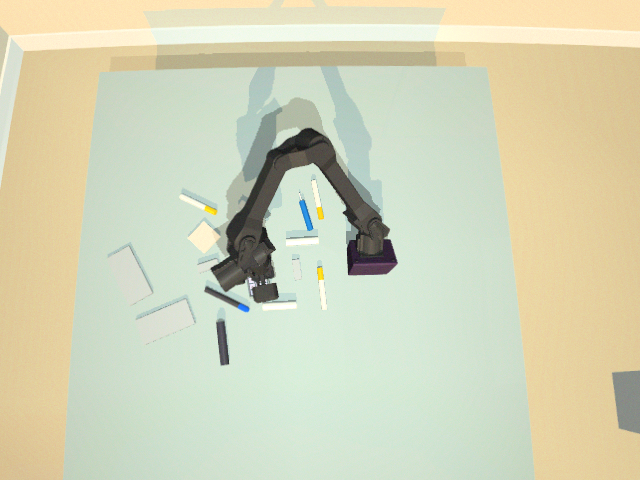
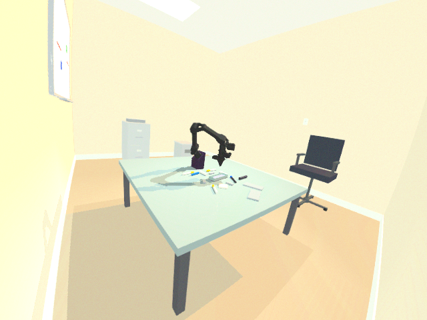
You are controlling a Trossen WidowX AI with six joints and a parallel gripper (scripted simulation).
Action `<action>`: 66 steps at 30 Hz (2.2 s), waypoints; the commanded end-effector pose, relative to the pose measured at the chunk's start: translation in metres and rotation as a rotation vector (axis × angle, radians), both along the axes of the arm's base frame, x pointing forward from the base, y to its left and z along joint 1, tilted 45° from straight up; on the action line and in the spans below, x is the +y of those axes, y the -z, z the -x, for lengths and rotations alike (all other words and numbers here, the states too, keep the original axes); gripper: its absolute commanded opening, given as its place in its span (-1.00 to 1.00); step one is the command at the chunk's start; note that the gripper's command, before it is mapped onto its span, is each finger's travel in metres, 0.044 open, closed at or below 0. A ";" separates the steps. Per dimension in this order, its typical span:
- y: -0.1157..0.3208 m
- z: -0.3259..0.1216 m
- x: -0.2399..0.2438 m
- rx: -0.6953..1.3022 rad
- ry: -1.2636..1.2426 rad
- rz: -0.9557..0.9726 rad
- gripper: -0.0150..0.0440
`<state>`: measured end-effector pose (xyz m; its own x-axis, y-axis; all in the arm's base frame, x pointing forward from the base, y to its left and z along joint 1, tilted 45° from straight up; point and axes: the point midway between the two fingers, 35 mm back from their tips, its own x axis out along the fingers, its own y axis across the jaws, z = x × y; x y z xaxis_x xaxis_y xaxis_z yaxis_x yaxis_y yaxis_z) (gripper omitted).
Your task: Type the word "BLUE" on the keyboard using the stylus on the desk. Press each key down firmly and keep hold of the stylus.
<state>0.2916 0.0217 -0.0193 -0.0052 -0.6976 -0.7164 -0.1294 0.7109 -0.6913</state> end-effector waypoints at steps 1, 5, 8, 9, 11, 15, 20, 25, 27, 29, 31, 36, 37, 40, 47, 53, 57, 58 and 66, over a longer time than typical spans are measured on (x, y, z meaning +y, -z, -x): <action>0.000 0.000 0.000 0.000 0.000 0.000 -0.49; 0.000 0.000 0.000 0.000 0.000 0.000 -0.31; -0.006 0.002 -0.008 -0.054 0.033 0.013 -0.05; -0.011 0.004 -0.014 -0.097 0.059 0.024 0.02; -0.024 0.010 -0.031 -0.219 0.132 0.053 0.02; -0.052 0.032 -0.073 -0.532 0.314 0.133 0.02; -0.082 0.075 -0.121 -0.948 0.534 0.247 0.02; -0.098 0.123 -0.149 -1.314 0.696 0.349 0.02; -0.098 0.125 -0.150 -1.328 0.701 0.352 0.02; -0.098 0.125 -0.150 -1.328 0.701 0.352 0.02; -0.097 0.126 -0.149 -1.327 0.701 0.352 0.02; -0.095 0.126 -0.150 -1.327 0.701 0.352 0.02; -0.095 0.126 -0.151 -1.327 0.701 0.352 0.02; -0.093 0.126 -0.153 -1.327 0.701 0.352 0.02; -0.089 0.128 -0.157 -1.327 0.701 0.352 0.02; -0.085 0.128 -0.160 -1.328 0.701 0.353 0.02; -0.082 0.127 -0.162 -1.328 0.700 0.353 0.02; -0.081 0.127 -0.162 -1.328 0.700 0.353 0.02; -0.078 0.127 -0.166 -1.328 0.700 0.353 0.02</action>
